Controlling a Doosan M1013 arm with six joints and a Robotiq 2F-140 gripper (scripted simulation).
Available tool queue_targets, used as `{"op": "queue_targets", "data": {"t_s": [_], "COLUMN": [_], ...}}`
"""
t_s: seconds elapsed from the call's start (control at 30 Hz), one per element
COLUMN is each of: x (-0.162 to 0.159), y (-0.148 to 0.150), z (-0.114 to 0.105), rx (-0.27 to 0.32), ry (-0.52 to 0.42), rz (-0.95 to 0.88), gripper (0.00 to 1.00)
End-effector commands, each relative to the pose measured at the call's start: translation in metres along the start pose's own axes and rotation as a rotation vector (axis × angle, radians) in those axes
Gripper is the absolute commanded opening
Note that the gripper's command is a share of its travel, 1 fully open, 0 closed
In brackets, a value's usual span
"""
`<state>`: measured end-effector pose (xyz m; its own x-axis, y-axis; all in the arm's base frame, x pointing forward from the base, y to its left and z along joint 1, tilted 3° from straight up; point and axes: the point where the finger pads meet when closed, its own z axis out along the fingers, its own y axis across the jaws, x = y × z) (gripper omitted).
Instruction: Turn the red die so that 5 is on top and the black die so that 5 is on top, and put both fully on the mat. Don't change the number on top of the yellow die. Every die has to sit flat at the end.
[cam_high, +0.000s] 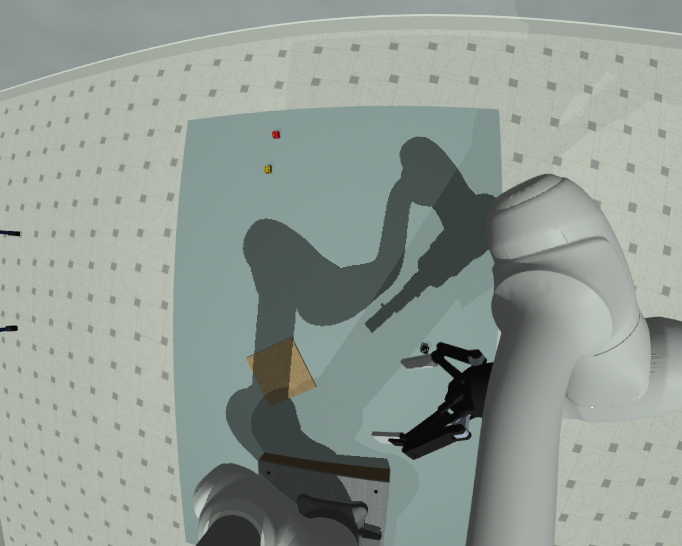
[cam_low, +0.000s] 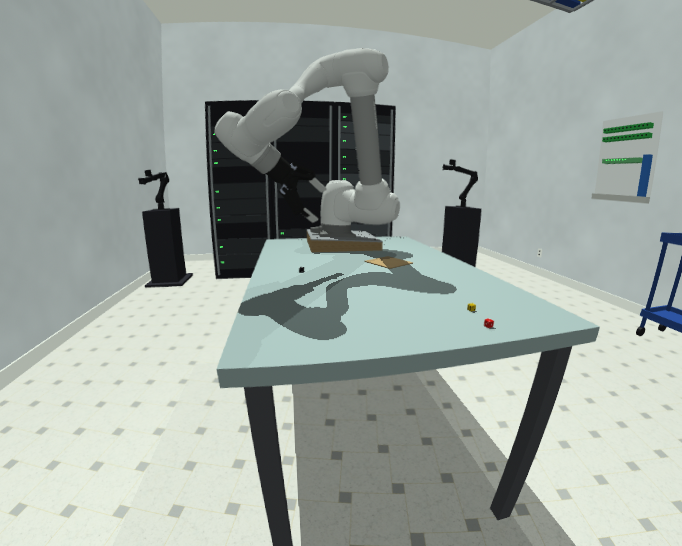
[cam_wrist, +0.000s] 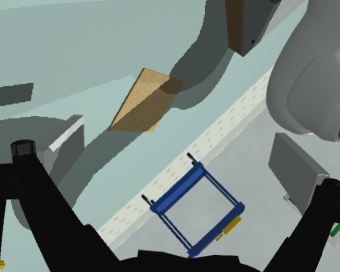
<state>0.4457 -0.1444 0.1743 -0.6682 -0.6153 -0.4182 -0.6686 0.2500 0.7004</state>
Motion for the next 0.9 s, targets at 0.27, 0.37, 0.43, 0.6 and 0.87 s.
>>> {"op": "queue_targets", "data": {"t_s": [0.27,0.37,0.43,0.6,0.87], "x": [0.0,0.0,0.0,0.002,0.033], "y": [0.0,0.0,0.0,-0.002,-0.04], "z": [0.0,0.0,0.0,0.002,0.019], "rx": [0.0,0.0,0.0,0.014,0.254], "ry": [0.0,0.0,0.0,0.011,0.229], "rz": [0.0,0.0,0.0,-0.008,-0.178], "gripper": [1.0,1.0,1.0,1.0,1.0]}}
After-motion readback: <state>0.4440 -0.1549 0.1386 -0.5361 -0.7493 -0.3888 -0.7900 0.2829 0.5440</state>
